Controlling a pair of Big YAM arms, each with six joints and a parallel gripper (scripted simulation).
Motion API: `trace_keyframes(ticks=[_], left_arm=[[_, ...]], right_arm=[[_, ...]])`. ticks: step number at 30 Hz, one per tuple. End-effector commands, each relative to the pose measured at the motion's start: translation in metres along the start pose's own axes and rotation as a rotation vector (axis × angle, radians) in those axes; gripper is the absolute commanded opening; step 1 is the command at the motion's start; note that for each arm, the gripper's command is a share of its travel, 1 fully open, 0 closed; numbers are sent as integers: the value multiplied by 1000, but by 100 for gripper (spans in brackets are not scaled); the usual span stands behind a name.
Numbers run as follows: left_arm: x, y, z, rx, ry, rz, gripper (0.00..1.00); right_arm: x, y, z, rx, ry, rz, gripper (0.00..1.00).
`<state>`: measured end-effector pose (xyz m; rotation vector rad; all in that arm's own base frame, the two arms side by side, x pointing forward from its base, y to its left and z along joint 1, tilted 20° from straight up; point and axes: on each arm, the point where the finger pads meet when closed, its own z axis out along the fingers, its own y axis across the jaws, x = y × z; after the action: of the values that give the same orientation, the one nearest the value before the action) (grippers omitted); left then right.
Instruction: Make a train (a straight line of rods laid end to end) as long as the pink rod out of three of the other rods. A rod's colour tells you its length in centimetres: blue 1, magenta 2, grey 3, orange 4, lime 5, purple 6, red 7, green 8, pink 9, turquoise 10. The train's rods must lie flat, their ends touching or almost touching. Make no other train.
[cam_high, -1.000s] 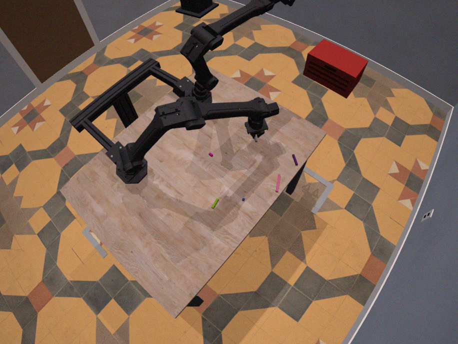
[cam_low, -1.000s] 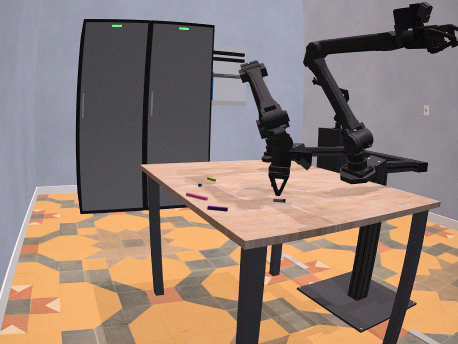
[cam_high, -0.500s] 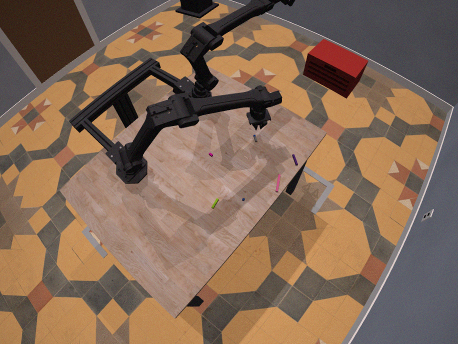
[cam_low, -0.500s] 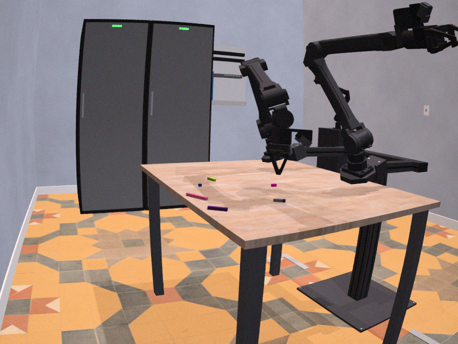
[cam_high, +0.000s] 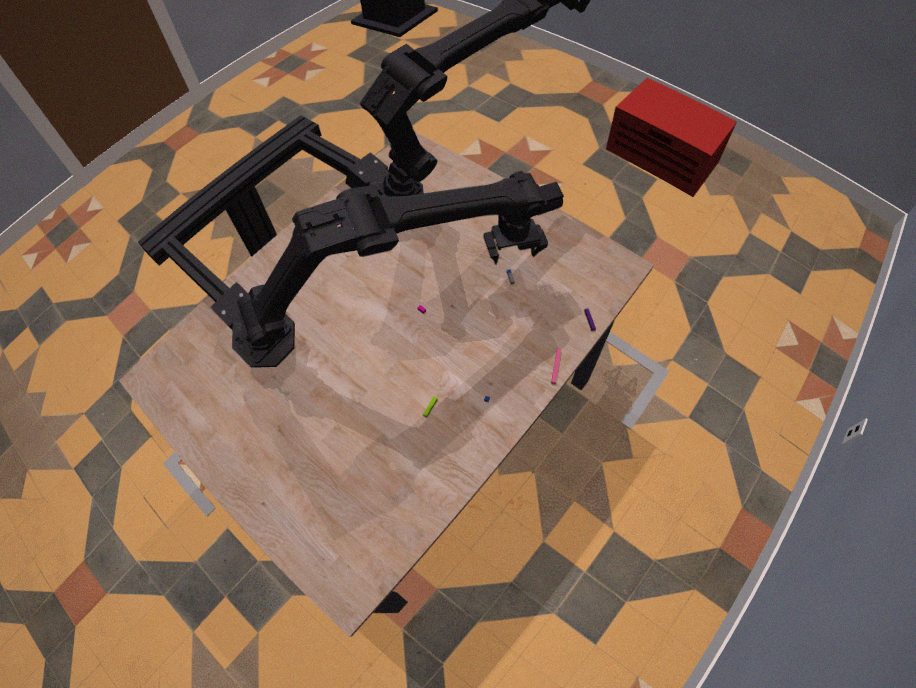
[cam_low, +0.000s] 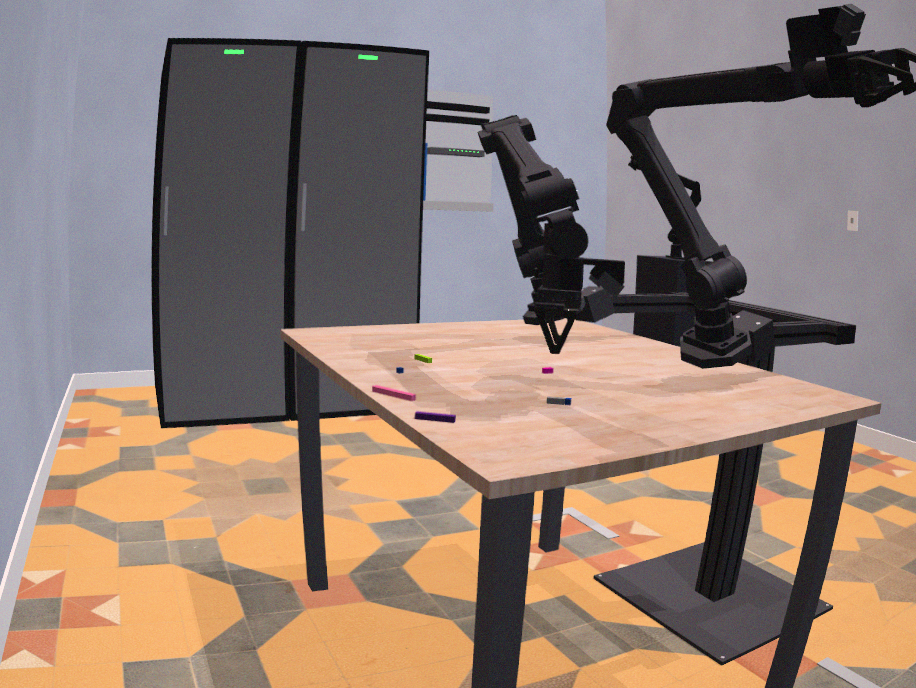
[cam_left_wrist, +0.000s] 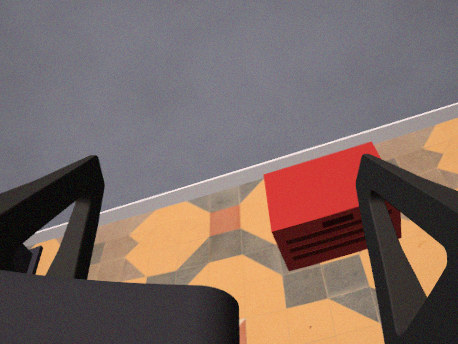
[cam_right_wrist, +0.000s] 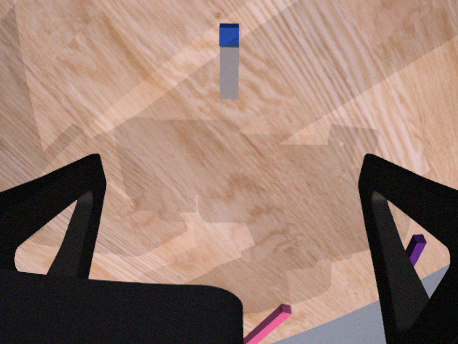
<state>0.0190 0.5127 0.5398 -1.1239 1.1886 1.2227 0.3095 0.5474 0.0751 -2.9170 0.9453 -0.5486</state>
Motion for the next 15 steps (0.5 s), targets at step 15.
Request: trace_keyframes(ticks=[15], left_arm=[[-11, 7, -7, -17, -32, -15, 100]], right_arm=[[13, -1, -15, 14, -1, 44, 100]])
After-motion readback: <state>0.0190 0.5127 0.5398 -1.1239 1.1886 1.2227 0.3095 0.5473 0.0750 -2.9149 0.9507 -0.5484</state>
